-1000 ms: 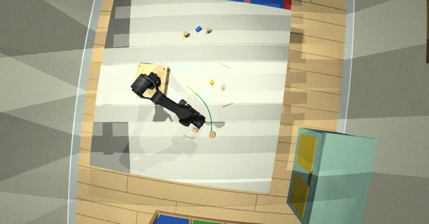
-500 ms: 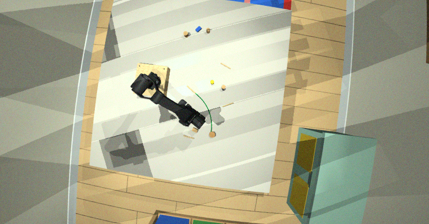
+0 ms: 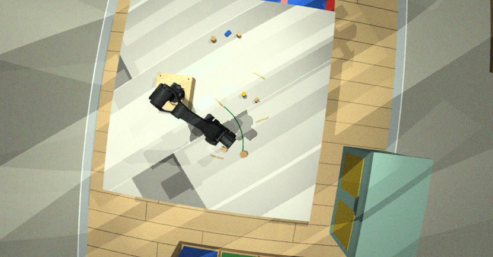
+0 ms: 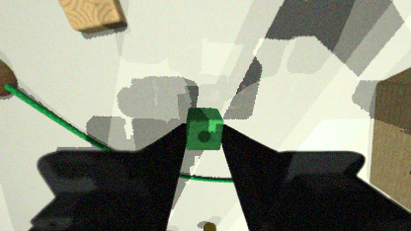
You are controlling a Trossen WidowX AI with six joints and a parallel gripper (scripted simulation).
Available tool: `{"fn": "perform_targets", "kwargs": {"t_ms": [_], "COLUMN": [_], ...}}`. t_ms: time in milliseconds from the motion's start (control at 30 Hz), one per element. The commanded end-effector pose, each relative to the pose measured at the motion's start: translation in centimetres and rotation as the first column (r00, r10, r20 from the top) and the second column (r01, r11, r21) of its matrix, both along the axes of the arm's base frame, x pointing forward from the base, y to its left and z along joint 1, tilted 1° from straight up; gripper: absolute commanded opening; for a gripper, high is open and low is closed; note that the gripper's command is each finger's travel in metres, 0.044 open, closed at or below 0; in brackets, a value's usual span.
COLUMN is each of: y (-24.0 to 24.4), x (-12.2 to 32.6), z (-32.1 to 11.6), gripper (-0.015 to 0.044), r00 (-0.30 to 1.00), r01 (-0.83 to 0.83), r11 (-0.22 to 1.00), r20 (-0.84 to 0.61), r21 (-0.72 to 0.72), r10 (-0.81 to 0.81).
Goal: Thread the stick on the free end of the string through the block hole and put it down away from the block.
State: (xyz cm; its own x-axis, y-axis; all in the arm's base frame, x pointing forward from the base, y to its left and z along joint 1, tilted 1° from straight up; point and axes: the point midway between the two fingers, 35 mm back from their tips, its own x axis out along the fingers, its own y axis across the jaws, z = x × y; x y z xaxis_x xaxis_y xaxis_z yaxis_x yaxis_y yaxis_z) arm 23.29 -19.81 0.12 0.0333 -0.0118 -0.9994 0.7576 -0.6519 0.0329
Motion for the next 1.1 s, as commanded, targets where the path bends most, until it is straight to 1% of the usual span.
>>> {"fn": "perform_targets", "kwargs": {"t_ms": [0,167,633,1067], "y": [0.0,0.1,1.3,2.2], "x": [0.0,0.1,1.1,1.8], "z": [0.3,0.4,-0.1,-0.7], "gripper": [0.0000,0.0000,0.0000,0.0000], "r00": [1.000,1.000,0.980,0.948], "r01": [0.000,0.001,-0.012,-0.040], "r11": [1.000,1.000,0.976,0.936], "r20": [0.001,-0.021,-0.195,-0.308], "r21": [-0.001,-0.022,-0.218,-0.349], "r10": [0.000,-0.001,-0.032,-0.074]}}
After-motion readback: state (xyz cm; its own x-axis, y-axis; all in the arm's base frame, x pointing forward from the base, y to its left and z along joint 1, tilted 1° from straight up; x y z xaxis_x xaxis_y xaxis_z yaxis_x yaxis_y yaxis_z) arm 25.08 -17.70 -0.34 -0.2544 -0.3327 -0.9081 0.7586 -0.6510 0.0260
